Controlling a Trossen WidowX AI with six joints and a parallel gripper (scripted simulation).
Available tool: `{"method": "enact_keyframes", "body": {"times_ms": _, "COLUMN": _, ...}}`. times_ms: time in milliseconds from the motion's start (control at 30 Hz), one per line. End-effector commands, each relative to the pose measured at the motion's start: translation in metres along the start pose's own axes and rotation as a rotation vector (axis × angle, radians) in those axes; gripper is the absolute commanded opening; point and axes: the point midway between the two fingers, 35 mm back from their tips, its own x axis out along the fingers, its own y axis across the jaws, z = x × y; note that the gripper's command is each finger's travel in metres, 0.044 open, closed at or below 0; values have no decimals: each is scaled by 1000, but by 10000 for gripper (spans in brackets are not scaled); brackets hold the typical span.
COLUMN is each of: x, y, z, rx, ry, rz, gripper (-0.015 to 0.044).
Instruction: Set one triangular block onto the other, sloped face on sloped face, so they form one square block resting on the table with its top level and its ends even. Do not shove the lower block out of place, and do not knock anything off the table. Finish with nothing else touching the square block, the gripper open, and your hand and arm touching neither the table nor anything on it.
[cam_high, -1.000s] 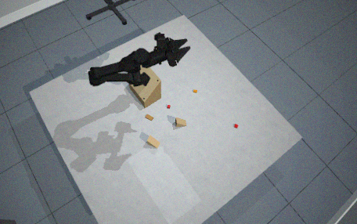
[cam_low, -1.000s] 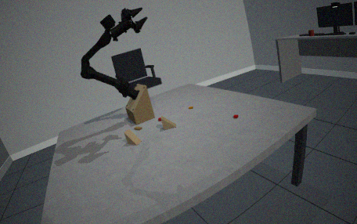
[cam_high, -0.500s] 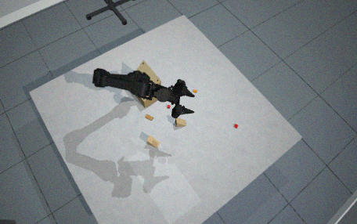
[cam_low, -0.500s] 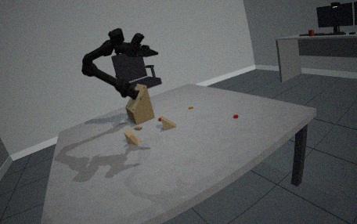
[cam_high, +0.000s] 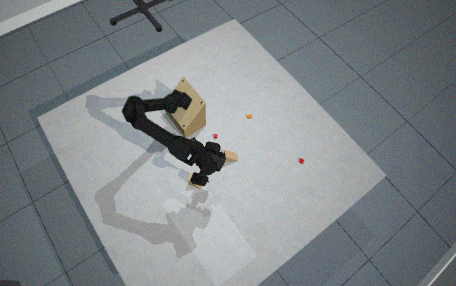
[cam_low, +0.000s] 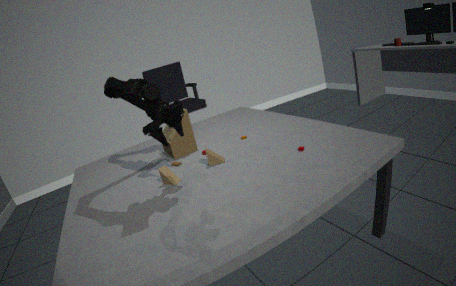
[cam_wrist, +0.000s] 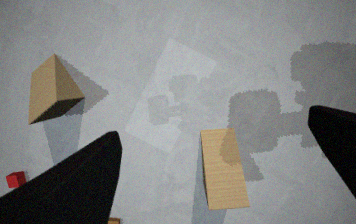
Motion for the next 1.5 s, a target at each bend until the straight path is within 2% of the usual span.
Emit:
{"method": "enact_keyframes", "body": {"times_ms": 0, "x": 31, "y": -17, "z": -57, "rx": 47, "ry": 243, "rz": -9, "gripper": 440}}
{"method": "enact_keyframes", "body": {"times_ms": 100, "x": 38, "y": -21, "z": -76, "rx": 58, "ry": 318, "rz": -10, "gripper": 440}}
{"method": "enact_keyframes", "body": {"times_ms": 333, "x": 39, "y": -21, "z": -76, "rx": 58, "ry": 318, "rz": -10, "gripper": 440}}
{"method": "enact_keyframes", "body": {"times_ms": 1467, "x": 91, "y": -21, "z": -94, "rx": 59, "ry": 317, "rz": -7, "gripper": 440}}
